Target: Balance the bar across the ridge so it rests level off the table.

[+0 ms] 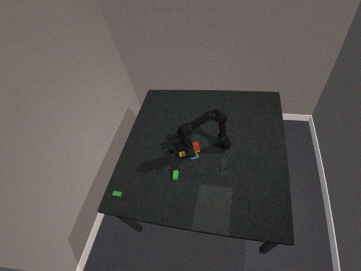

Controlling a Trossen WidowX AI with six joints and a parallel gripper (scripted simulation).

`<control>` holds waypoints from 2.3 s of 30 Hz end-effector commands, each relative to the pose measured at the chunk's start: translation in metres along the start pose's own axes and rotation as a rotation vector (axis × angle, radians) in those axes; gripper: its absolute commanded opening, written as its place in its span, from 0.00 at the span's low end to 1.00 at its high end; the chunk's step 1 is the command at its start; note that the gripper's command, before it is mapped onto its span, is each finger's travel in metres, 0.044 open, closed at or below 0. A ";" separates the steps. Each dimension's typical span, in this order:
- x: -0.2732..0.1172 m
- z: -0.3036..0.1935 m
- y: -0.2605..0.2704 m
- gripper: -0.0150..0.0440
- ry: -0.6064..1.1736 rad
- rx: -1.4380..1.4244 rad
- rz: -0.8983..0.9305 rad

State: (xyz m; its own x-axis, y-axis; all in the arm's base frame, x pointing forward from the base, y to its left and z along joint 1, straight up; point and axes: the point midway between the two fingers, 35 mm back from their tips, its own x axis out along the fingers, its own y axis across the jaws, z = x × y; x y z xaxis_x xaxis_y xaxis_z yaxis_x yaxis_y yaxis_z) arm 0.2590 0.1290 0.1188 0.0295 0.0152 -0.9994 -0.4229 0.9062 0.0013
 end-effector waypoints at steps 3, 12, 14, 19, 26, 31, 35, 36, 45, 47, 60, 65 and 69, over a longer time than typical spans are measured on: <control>0.000 0.000 0.000 0.25 0.000 0.000 0.000; 0.000 0.000 0.000 0.25 0.000 0.000 0.000; 0.000 0.000 0.000 0.25 0.000 0.000 0.000; 0.000 0.000 0.000 0.39 0.000 0.000 0.000; 0.000 0.000 0.000 0.54 0.000 0.000 0.000; 0.000 0.000 0.000 0.54 0.000 0.000 0.000; 0.000 0.000 0.000 0.54 0.000 0.000 0.000; 0.000 0.000 0.000 0.54 0.000 0.000 0.000; 0.000 0.000 0.000 0.54 0.000 0.000 0.000; 0.000 0.000 0.000 0.54 0.000 0.000 0.000; 0.000 0.000 0.000 0.55 0.000 0.000 0.000; 0.000 0.000 0.000 0.55 0.000 0.000 0.000; 0.000 0.000 0.000 0.57 0.000 0.000 0.000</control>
State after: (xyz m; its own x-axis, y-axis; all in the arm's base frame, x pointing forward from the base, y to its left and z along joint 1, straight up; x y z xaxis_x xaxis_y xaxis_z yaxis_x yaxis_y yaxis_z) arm 0.2590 0.1290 0.1188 0.0295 0.0152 -0.9994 -0.4229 0.9062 0.0013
